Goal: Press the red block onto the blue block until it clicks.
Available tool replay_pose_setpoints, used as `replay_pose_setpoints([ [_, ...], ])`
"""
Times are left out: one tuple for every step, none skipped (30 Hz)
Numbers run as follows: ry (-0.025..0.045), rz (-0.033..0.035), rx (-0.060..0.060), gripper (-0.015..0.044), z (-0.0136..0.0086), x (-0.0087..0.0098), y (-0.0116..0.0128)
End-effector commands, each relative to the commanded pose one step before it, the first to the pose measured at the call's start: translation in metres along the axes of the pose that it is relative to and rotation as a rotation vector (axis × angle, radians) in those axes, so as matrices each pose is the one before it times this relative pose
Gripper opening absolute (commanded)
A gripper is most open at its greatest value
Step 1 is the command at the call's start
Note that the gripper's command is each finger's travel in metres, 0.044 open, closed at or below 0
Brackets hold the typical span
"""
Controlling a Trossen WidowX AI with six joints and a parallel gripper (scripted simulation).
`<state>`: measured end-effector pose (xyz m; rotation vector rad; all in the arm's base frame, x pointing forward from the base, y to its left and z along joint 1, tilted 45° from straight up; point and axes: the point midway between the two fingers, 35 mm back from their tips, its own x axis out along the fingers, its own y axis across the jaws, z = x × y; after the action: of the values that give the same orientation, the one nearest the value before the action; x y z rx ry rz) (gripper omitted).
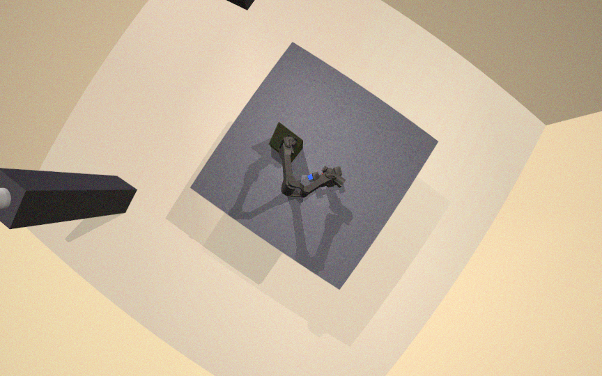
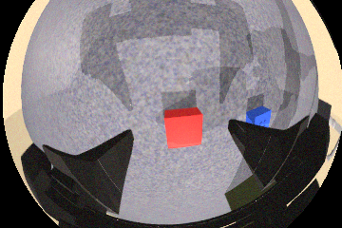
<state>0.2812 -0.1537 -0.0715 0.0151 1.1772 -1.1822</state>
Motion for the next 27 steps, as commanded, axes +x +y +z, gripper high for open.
replay_pose_setpoints([
  [0.00533,-0.0083,-0.0081,0.044,-0.00324,0.00734,-0.00186],
  [-0.00007,-0.00013,0.0,0.044,-0.00001,0.00159,-0.00004],
  [-0.00007,-0.00014,0.0,0.044,-0.00001,0.00159,-0.00005],
  [-0.00008,-0.00015,0.0,0.044,-0.00002,0.00158,-0.00005],
  [-0.00007,-0.00013,0.0,0.044,-0.00002,0.00126,-0.00005],
  [-0.00004,-0.00008,0.0,0.044,-0.00001,0.00075,-0.00003],
  [-0.00001,-0.00003,0.0,0.044,0.0,0.00025,-0.00001],
  [0.0,0.0,0.0,0.0414,0.0,0.0,0.0],
  [0.0,0.0,0.0,0.0387,0.0,0.0,0.0],
  [0.0,0.0,0.0,0.0361,0.0,0.0,0.0],
  [0.0,0.0,0.0,0.0335,0.0,0.0,0.0],
  [0.0,0.0,0.0,0.0309,0.0,0.0,0.0],
  [0.0,0.0,0.0,0.0282,0.0,0.0,0.0],
  [0.0,0.0,0.0,0.0256,0.0,0.0,0.0],
  [0.0,0.0,0.0,0.023,0.0,0.0,0.0],
  [0.0,0.0,0.0,0.0204,0.0,0.0,0.0],
  [0.0,0.0,0.0,0.0177,0.0,0.0,0.0],
  [0.0,0.0,0.0,0.0151,0.0,0.0,0.0],
  [0.0,0.0,0.0,0.0145,0.0,0.0,0.0],
  [0.0,0.0,0.0,0.0138,0.0,0.0,0.0],
  [0.0,0.0,0.0,0.0131,0.0,0.0,0.0],
  [0.0,0.0,0.0,0.0125,0.0,0.0,0.0],
  [0.0,0.0,0.0,0.0118,0.0,0.0,0.0],
  [0.0,0.0,0.0,0.0111,0.0,0.0,0.0],
  [0.0,0.0,0.0,0.0105,0.0,0.0,0.0],
  [0.0,0.0,0.0,0.0098,0.0,0.0,0.0],
  [0.0,0.0,0.0,0.0072,0.0,0.0,0.0],
])
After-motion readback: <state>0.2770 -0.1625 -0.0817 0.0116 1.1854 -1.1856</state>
